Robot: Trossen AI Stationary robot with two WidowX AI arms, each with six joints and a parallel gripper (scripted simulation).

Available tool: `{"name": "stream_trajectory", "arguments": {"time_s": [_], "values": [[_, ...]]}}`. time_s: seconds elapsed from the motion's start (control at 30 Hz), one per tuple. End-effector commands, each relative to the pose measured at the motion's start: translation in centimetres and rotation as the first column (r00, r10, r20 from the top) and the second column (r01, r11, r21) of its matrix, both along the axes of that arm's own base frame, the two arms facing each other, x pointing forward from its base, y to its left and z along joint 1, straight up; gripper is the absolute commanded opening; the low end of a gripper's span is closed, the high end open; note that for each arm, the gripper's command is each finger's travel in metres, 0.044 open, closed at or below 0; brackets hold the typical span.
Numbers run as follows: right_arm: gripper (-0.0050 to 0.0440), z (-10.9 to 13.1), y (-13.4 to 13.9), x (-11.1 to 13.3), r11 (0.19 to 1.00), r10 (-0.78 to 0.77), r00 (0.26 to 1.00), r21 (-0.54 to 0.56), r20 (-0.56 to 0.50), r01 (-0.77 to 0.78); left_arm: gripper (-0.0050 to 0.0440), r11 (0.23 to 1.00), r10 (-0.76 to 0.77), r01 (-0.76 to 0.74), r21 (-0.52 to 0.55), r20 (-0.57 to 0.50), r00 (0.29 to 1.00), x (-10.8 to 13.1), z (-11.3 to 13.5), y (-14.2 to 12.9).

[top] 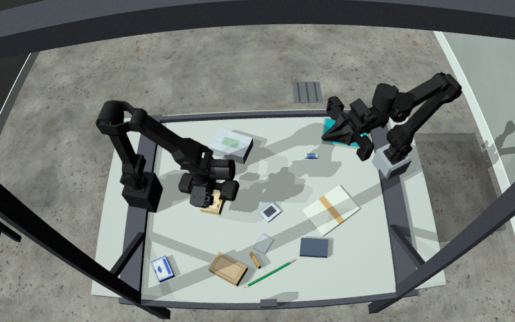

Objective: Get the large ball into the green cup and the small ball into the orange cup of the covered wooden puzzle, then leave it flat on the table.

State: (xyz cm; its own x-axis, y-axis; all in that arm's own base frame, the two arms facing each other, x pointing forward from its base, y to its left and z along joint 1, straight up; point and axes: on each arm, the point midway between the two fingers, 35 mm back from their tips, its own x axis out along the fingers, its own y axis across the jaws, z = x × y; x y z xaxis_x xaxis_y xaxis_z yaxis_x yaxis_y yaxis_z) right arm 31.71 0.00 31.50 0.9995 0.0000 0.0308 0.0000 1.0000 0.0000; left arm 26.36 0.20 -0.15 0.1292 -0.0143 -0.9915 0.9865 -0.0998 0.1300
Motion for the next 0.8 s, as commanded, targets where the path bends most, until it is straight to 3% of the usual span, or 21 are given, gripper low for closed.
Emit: {"name": "stream_trajectory", "arguments": {"time_s": [0.0, 0.2, 0.77], "values": [[-0.0050, 0.8, 0.0, -0.1, 1.000, 0.000, 1.000, 0.000, 0.019, 0.000, -0.0050, 1.000, 0.001, 0.000, -0.010, 0.107, 0.994, 0.1, 0.6, 0.1], [-0.0050, 0.8, 0.0, -0.1, 1.000, 0.000, 1.000, 0.000, 0.019, 0.000, -0.0050, 1.000, 0.001, 0.001, -0.015, 0.165, 0.986, -0.1, 0.6, 0.1], [-0.0050, 0.8, 0.0, -0.1, 1.000, 0.000, 1.000, 0.000, 0.019, 0.000, -0.0050, 0.970, -0.009, -0.036, 0.241, 0.180, 0.984, 0.0, 0.4, -1.1]]}}
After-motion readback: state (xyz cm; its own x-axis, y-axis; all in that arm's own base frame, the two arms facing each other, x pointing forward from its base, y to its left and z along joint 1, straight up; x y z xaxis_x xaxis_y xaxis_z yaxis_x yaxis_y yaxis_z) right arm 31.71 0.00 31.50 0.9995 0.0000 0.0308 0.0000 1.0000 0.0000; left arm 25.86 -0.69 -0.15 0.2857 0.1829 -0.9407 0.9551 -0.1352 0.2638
